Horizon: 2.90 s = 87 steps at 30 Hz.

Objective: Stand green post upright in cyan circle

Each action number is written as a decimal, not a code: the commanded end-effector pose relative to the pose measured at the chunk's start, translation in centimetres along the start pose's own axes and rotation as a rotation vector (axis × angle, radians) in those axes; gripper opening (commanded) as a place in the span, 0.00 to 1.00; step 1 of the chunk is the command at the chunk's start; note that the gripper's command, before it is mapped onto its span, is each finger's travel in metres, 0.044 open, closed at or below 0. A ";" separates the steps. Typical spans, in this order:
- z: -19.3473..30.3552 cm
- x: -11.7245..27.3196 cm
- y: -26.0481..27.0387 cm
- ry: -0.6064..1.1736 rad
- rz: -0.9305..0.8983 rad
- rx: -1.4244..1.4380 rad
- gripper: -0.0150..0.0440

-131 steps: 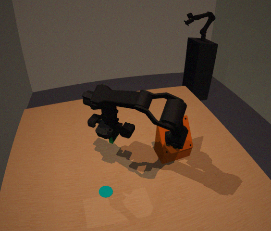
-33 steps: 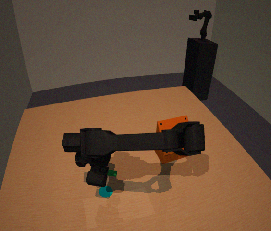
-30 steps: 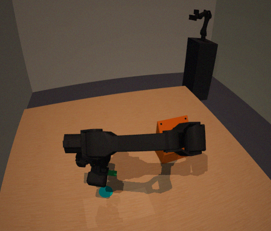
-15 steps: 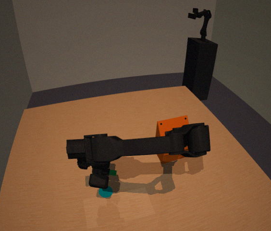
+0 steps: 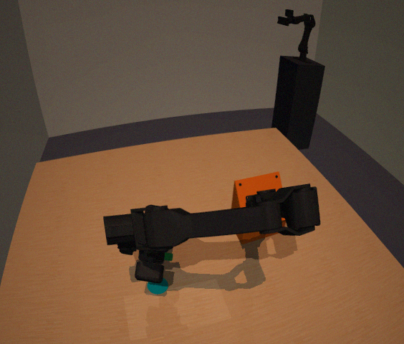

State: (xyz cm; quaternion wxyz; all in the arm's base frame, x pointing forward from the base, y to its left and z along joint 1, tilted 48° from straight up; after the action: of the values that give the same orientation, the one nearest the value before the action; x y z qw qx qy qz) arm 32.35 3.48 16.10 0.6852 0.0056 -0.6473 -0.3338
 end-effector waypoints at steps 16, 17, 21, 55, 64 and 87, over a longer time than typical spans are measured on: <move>0.8 -0.6 0.3 -0.118 0.048 0.012 0.29; 0.9 -0.7 0.3 -0.124 0.050 0.013 0.29; 1.0 -0.8 0.3 -0.149 0.058 0.014 0.29; 2.5 -1.8 0.8 -0.367 0.089 0.014 0.29; 2.9 -2.0 0.9 -0.427 0.087 0.010 0.29; 4.0 -2.4 1.1 -0.580 0.062 -0.009 0.29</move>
State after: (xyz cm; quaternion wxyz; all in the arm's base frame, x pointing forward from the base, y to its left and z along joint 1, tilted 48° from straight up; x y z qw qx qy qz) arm 29.59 7.07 14.93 0.4937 -0.1093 -0.8088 -0.3003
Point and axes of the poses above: the point midway between the two fingers, 35 mm back from their tips, its own x axis back along the fingers, its own y axis across the jaws, z = x × y, the point moved 8 cm from there along x, back along the fingers, and after that the axes turned 11 degrees about -x, right-handed, at the moved point
